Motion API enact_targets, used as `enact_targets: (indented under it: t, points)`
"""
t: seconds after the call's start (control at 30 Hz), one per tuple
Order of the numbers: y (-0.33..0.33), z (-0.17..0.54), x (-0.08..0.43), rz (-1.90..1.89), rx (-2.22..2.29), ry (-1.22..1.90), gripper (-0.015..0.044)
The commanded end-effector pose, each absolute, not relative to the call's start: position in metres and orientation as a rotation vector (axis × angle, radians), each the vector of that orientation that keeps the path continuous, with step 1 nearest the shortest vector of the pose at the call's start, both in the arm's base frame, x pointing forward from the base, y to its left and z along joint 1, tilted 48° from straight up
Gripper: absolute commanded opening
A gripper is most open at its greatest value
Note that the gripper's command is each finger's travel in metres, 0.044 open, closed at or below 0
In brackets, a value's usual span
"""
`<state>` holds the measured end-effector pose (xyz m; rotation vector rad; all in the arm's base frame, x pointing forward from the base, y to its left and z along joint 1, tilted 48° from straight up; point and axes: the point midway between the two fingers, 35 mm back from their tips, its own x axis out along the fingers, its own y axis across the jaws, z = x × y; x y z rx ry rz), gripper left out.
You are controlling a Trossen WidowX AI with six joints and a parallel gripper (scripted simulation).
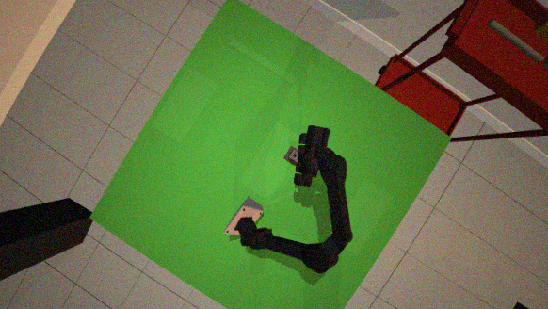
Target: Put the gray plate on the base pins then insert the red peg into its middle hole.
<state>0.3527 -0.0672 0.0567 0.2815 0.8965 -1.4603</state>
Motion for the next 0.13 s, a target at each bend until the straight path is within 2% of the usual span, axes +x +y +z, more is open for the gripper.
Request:
enact_targets:
  t: [0.0, 0.1]
  points:
    - [-0.0645, 0.0592, 0.3531, -1.46, 0.287, 0.893, 0.015]
    - [-0.0634, 0.0601, 0.3531, -1.46, 0.287, 0.893, 0.015]
